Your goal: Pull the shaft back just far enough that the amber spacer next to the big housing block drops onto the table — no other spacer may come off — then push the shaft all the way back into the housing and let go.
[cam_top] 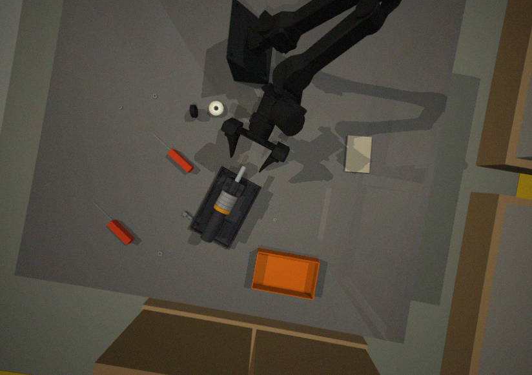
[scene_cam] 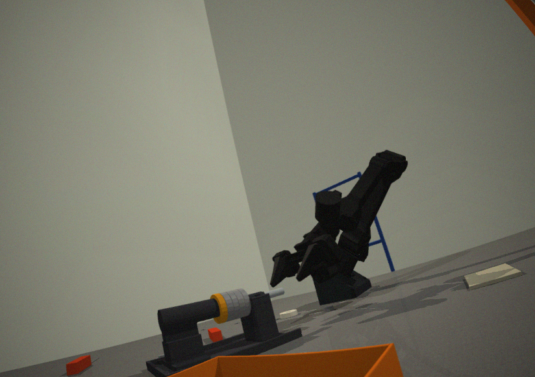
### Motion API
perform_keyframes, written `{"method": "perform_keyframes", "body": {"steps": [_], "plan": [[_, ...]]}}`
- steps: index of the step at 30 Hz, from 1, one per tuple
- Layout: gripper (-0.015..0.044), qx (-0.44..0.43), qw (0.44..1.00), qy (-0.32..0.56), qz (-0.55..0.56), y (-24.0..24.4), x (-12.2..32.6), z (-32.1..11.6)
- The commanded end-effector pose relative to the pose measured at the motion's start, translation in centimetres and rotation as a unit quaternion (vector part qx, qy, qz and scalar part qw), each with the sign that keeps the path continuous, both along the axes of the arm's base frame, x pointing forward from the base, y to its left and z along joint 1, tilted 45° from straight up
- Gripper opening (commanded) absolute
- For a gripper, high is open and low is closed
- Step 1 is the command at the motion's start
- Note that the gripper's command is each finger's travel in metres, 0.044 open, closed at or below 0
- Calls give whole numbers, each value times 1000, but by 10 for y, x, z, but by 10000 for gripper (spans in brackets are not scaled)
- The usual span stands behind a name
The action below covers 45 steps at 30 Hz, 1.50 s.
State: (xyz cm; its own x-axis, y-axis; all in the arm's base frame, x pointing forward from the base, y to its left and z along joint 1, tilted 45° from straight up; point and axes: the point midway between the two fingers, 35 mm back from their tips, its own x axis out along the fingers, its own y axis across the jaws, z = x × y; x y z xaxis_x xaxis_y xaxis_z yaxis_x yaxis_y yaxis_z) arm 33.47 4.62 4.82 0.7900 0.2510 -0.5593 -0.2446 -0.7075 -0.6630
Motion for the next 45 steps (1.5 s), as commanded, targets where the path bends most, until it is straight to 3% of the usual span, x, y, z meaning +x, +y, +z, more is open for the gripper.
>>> {"method": "perform_keyframes", "body": {"steps": [1,45], "plan": [[440,3,1000,4,0,0,-2,-2],[440,3,1000,3,0,11,29,-25]]}}
